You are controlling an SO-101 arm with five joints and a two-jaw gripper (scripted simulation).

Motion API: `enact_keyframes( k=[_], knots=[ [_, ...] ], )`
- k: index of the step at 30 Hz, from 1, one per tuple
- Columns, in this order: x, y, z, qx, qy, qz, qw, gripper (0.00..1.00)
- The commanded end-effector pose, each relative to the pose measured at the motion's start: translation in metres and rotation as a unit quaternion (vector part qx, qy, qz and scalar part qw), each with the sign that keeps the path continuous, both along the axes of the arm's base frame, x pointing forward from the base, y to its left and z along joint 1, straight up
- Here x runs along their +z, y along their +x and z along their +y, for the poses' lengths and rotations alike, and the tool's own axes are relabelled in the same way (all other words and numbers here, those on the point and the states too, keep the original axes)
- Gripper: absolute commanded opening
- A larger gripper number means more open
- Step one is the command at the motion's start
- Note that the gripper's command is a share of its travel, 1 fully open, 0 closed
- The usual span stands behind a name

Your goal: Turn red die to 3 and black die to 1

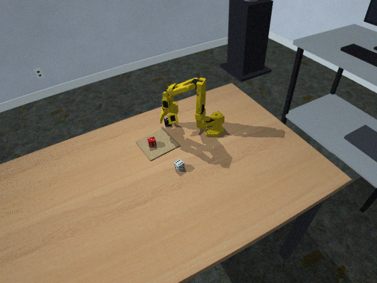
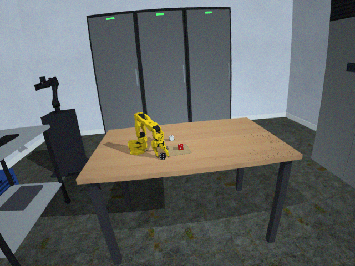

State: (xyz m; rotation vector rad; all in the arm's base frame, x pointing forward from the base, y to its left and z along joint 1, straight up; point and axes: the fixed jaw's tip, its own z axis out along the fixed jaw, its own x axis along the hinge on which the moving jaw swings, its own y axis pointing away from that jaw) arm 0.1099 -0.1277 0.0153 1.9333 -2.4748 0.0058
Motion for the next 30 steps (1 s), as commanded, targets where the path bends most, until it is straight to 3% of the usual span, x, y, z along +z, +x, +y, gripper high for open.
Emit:
enact_keyframes(
  k=[1, 18, 30],
  knots=[
    [0.0014, 0.0005, -0.0025, 0.0, -0.006, -0.006, 1.0, 0.35],
    [0.0014, 0.0028, -0.0032, 0.0, -0.006, -0.006, 1.0, 0.31],
    [0.0015, 0.0078, -0.0044, 0.0, -0.006, -0.007, 1.0, 0.22]
  ],
)
